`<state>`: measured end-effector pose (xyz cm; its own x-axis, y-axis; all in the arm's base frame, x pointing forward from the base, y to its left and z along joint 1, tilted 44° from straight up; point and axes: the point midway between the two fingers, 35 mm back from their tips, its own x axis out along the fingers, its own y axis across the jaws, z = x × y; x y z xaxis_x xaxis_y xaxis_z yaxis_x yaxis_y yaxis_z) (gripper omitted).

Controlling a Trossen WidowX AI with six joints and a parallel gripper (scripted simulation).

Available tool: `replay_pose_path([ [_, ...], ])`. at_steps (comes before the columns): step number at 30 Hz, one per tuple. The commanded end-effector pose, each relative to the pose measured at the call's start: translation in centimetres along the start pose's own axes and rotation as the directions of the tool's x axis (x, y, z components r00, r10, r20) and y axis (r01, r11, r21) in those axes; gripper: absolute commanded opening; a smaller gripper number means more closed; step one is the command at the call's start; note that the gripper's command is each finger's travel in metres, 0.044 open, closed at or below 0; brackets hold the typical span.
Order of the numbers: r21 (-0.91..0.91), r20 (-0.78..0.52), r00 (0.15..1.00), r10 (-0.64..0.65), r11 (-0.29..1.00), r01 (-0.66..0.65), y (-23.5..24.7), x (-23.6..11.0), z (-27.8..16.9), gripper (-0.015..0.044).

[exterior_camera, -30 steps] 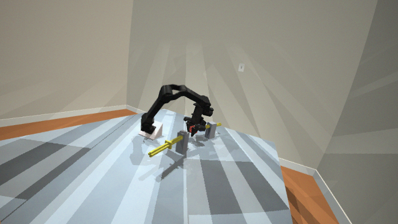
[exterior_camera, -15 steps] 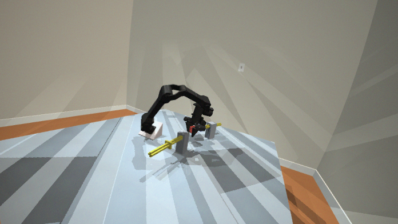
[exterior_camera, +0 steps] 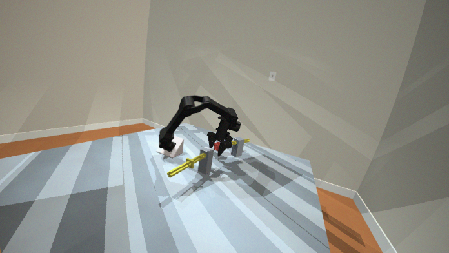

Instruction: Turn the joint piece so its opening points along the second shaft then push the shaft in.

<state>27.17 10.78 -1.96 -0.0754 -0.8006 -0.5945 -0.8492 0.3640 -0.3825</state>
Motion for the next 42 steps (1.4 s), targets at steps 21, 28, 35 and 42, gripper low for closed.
replay_pose_path([
  [21, -0.231, 0.451, 0.891, 0.052, 0.971, 0.060, -0.2, -2.6, -0.5, 0.0440],
  [28, -0.219, 0.448, 0.893, 0.048, 0.974, 0.057, -0.3, -2.7, -0.5, 0.0440],
  [35, -0.023, 0.428, 0.903, 0.028, 1.000, -0.020, -0.5, -6.0, -0.6, 0.0440],
  [42, 0.202, 0.406, 0.914, 0.000, 0.975, -0.090, -0.4, -9.6, -1.1, 0.0440],
])
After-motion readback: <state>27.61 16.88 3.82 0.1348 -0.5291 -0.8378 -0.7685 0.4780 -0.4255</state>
